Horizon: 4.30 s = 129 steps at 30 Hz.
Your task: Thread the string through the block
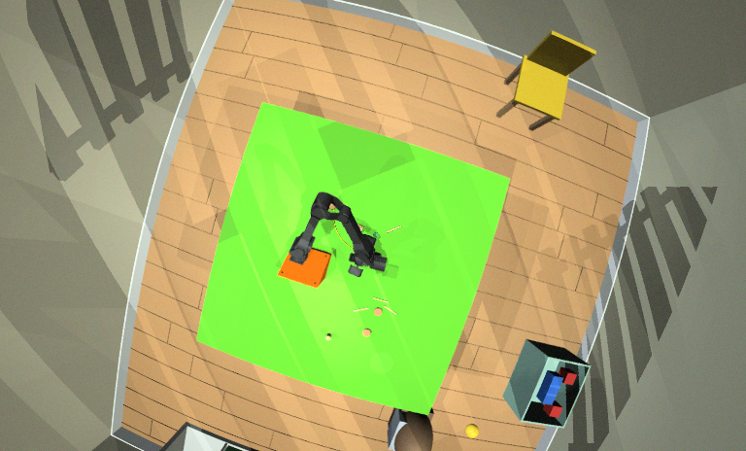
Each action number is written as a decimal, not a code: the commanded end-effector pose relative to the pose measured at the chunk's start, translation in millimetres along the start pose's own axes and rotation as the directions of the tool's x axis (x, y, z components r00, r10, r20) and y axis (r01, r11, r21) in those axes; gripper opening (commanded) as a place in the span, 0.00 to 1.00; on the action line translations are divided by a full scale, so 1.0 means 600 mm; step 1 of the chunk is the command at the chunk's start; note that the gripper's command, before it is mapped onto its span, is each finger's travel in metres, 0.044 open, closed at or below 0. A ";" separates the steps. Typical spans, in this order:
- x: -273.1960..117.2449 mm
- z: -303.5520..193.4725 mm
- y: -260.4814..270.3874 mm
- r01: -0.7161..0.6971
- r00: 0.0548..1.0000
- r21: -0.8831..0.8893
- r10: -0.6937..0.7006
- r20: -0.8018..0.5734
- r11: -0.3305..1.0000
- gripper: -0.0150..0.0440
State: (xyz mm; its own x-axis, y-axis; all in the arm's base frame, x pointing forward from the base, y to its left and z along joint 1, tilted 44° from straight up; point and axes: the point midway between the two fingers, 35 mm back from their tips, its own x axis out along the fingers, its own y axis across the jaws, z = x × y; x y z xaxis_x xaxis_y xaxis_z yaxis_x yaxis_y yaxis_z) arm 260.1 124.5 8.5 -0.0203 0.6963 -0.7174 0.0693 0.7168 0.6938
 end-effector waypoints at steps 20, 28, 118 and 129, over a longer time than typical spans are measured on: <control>-0.047 0.004 -0.001 0.004 1.000 -0.005 -0.004 0.002 1.000 0.25; -0.064 0.003 -0.001 0.004 1.000 -0.005 -0.004 0.002 1.000 0.25; -0.214 -0.086 0.052 -0.001 0.964 0.007 0.000 0.266 1.000 0.25; -0.226 -0.102 0.058 0.000 0.953 0.010 -0.003 0.303 1.000 0.25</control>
State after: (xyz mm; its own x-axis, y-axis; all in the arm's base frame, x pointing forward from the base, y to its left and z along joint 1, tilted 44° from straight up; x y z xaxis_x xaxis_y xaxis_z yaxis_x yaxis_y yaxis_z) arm 207.6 57.1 132.1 0.2753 0.6502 -0.7081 0.0725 0.7204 0.6897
